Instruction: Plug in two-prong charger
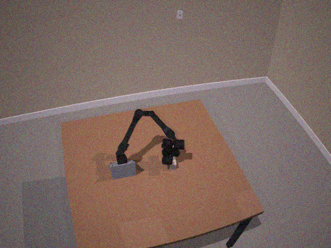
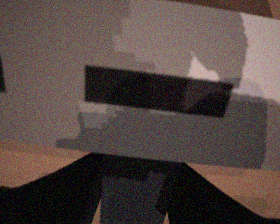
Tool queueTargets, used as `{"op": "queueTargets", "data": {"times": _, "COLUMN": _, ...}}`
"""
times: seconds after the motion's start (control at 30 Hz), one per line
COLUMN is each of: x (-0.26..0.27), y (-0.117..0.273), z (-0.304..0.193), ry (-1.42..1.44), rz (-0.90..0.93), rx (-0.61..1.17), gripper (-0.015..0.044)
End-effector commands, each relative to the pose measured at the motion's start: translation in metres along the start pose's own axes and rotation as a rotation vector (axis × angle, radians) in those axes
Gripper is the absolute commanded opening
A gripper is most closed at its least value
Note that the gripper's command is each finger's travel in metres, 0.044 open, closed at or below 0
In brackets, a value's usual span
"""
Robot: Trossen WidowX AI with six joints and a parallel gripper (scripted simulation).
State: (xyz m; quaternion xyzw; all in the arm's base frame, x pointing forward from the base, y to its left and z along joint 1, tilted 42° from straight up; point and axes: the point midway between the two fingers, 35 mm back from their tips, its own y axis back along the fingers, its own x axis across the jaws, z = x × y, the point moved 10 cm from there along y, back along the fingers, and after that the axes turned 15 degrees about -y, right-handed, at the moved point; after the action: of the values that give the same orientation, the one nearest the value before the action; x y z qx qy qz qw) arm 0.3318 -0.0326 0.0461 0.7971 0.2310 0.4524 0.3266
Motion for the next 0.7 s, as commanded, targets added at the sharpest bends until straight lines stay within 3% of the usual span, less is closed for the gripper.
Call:
{"op": "queueTargets", "data": {"times": 0.0, "x": 0.0031, "y": 0.0008, "z": 0.0048, "ry": 0.016, "rz": 0.007, "rx": -0.023, "gripper": 0.0000}}
{"op": "queueTargets", "data": {"times": 0.67, "x": -0.0002, "y": -0.0002, "z": 0.0000, "ry": -0.001, "rz": 0.000, "rx": 0.001, "gripper": 0.0000}}
